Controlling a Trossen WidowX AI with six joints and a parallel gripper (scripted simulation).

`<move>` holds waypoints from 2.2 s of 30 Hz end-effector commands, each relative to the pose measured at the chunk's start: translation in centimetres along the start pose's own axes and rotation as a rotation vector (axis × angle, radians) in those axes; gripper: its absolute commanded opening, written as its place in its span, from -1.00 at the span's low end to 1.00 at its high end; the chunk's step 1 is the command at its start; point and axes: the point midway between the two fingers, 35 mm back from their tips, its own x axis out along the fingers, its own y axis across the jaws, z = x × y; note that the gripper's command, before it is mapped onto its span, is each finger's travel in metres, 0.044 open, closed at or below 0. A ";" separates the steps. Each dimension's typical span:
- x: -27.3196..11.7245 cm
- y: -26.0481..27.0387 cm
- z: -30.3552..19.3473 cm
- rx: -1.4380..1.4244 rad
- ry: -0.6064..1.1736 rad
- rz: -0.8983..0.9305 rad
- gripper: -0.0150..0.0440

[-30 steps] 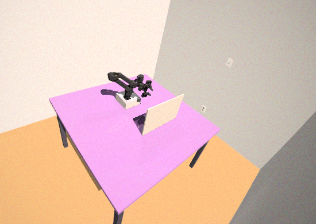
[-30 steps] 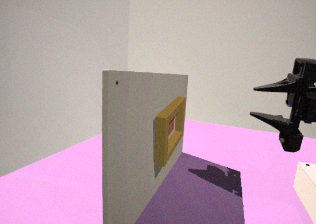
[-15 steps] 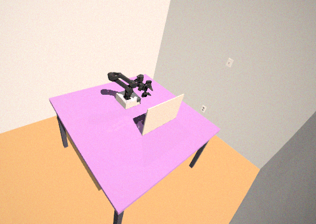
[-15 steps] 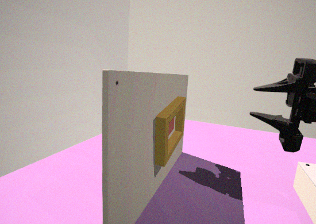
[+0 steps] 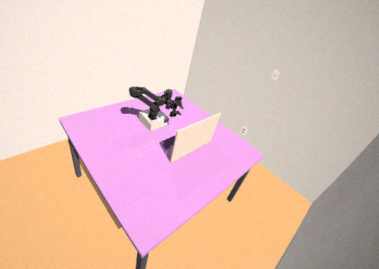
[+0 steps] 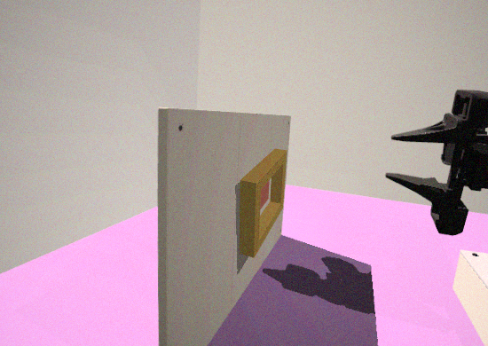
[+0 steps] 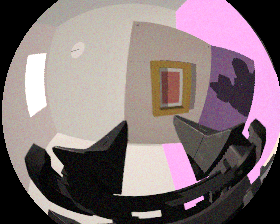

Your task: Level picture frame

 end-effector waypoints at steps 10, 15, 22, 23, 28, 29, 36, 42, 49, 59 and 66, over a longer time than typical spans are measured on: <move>2.6 -1.0 -0.7 0.001 -0.003 0.008 0.39; 5.0 -2.4 -0.6 0.003 -0.004 0.009 0.39; 6.9 -4.1 -0.1 0.005 -0.004 0.005 0.39; 6.9 -4.1 -0.1 0.005 -0.004 0.005 0.39; 6.4 -4.2 0.3 0.005 -0.004 0.005 0.39; 6.4 -4.2 0.3 0.005 -0.004 0.005 0.39; 7.5 -4.0 0.1 0.005 -0.005 0.006 0.39; 13.5 -3.9 0.2 0.005 -0.005 0.011 0.39; 14.4 -4.0 0.4 0.005 -0.005 0.011 0.39; 14.4 -4.0 0.4 0.005 -0.005 0.011 0.39; 14.7 -3.9 0.3 0.005 -0.005 0.011 0.39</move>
